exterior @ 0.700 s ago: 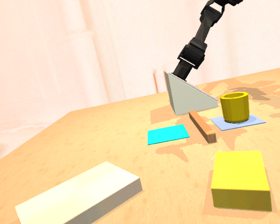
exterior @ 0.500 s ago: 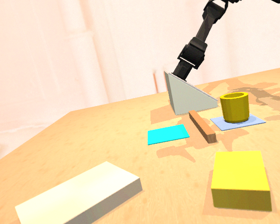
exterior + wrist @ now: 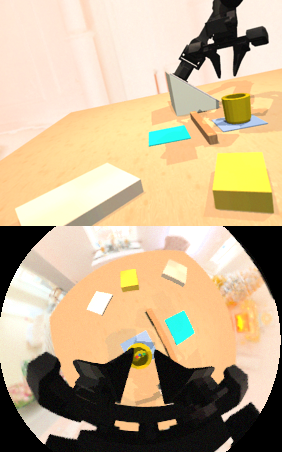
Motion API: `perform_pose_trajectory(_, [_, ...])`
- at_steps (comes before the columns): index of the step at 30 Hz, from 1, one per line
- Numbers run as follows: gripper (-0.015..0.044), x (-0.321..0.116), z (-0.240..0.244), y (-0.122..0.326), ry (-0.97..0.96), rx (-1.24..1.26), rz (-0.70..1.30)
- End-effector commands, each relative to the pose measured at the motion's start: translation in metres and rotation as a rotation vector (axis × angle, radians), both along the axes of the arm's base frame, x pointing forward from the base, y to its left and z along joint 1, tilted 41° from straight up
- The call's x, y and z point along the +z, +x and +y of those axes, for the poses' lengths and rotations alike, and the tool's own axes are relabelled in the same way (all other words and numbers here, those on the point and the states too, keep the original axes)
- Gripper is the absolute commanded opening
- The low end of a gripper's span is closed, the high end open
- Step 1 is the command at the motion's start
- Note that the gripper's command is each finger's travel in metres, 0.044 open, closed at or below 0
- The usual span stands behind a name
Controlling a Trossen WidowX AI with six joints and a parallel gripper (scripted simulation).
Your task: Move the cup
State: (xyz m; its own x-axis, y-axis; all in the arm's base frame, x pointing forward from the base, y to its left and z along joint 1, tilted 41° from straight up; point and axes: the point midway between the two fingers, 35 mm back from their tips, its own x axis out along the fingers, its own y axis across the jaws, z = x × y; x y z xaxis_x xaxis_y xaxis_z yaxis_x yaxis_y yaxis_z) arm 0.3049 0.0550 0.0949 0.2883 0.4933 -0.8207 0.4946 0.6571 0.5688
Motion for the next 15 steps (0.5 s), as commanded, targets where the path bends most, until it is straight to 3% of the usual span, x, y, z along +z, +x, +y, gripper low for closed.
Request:
perform_pose_trajectory(1, [0.0167, -0.0248, 0.0163, -0.0344, 0.226, -0.177, 0.515])
perform_pose_trajectory(15, [0.0167, -0.0244, 0.0180, -0.0357, 0.226, -0.177, 0.515])
